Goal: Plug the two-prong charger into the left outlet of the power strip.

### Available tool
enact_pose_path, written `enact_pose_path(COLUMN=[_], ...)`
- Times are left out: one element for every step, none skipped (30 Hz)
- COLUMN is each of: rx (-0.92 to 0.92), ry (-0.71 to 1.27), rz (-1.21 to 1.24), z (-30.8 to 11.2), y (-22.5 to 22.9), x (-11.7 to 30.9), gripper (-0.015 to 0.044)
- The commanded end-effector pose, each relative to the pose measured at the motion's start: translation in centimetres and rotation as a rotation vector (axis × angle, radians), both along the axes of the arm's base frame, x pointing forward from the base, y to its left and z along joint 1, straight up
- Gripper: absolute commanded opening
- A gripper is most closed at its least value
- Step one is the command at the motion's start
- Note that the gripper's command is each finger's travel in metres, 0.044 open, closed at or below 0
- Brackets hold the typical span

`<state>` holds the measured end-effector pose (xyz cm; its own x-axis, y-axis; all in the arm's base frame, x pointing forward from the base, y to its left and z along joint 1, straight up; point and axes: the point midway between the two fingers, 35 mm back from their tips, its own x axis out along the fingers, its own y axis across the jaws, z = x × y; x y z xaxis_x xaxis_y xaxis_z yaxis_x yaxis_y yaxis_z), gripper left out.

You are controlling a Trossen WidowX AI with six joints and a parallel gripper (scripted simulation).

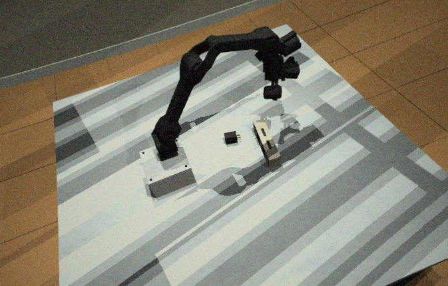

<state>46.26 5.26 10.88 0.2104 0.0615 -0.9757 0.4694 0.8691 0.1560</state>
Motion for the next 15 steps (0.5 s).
enact_pose_path(rx=[0.000, -0.001, -0.002, -0.003, -0.004, -0.006, -0.007, -0.008, -0.009, -0.011, -0.012, -0.013, -0.014, -0.015, -0.016], ry=[0.000, 0.002, 0.004, 0.007, 0.010, 0.013, 0.016, 0.018, 0.021, 0.024, 0.027, 0.030, 0.033, 0.036, 0.038], rz=[0.001, 0.002, 0.006, 0.009, 0.013, 0.017, 0.020, 0.024, 0.028, 0.031, 0.035, 0.039, 0.043, 0.046, 0.050], z=[0.0, -0.1, -0.2, -0.3, -0.4, -0.5, -0.6, -0.7, -0.8, -0.9, -1.0, -1.1, -1.2, -1.4, -1.5], y=[0.0, 0.0, 0.0, 0.0, -0.1, -0.1, -0.1, -0.1, -0.1, -0.1, -0.2, -0.2, -0.2, -0.2, -0.2], x=[0.0, -0.1, -0.3, -0.5, -0.7, -0.9, -1.1, -1.3, -1.5, -1.7, -1.9, -2.1, -2.3, -2.5, -2.7], gripper=[0.0426, 0.0440, 0.0440, 0.0440, 0.0440, 0.0440, 0.0440, 0.0440, 0.0440, 0.0440, 0.0440, 0.0440, 0.0440, 0.0440, 0.0440])
